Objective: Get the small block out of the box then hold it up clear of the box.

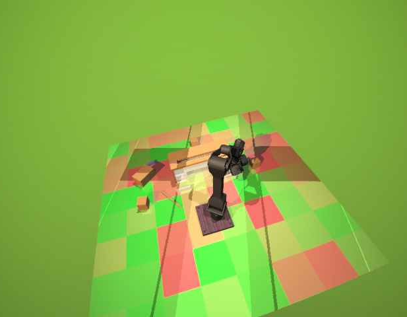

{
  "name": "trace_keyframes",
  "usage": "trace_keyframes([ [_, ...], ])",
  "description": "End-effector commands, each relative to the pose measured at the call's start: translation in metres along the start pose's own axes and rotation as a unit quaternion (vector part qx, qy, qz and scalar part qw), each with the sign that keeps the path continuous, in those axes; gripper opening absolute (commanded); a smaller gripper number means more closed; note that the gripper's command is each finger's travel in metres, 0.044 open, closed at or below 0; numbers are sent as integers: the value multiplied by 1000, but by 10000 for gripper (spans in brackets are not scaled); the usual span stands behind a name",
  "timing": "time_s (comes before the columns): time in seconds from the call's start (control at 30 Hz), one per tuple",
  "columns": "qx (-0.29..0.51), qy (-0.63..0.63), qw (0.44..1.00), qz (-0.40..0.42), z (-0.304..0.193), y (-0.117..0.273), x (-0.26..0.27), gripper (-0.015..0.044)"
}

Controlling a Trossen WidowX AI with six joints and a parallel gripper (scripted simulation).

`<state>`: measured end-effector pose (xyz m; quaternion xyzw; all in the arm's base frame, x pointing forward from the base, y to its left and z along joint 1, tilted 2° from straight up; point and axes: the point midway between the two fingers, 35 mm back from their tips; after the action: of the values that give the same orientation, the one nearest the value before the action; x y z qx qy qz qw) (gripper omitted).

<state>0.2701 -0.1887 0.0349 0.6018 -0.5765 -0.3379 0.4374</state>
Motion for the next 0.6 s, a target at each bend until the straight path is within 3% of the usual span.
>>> trace_keyframes([
  [0.0, -2, 1, 1000, -4, 5, -8, -3, 285],
  [0.13, -2, 1, 1000, -5, 7, -11, -4, 285],
  [0.4, -2, 1, 1000, -5, 7, -11, -4, 75],
  [0.5, -2, 1, 1000, -5, 7, -11, -4, 55],
  [0.57, 1, 13, 1000, -4, 4, -9, -4, 3],
])
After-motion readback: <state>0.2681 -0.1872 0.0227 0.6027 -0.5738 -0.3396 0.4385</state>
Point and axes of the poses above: the point midway between the two fingers, 35 mm back from their tips, its own y axis back along the fingers, its own x axis across the jaws, z = x × y, and after that the axes turned 8 degrees about y, right-handed
